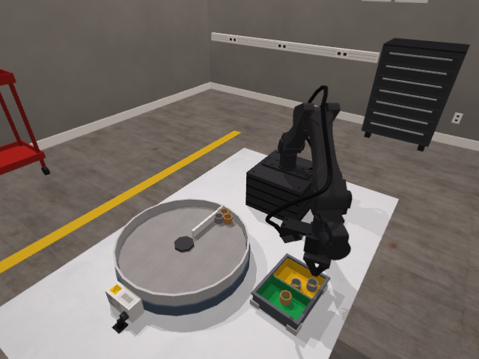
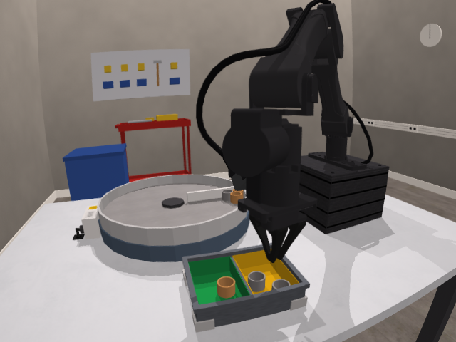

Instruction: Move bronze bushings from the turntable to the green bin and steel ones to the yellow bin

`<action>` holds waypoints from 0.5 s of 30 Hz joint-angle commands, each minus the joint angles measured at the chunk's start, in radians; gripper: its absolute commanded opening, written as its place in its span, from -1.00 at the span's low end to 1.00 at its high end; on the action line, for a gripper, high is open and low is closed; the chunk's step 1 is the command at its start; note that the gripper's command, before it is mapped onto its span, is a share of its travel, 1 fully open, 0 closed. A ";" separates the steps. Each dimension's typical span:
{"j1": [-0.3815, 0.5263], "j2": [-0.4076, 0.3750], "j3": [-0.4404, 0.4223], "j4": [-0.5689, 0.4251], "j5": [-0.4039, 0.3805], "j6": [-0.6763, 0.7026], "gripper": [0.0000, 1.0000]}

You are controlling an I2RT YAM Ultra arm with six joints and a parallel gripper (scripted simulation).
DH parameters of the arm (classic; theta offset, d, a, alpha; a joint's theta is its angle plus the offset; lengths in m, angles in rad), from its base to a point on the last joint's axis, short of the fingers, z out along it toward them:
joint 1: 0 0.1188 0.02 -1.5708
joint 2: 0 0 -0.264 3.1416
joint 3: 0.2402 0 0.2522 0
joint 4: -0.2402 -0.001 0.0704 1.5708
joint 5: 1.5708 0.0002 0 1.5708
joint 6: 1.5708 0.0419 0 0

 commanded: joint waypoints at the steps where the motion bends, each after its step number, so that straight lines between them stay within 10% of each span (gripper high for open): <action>1: 0.001 -0.046 0.040 -0.075 0.014 0.003 -0.74; 15: 0.001 -0.055 0.053 -0.099 0.014 0.004 -0.74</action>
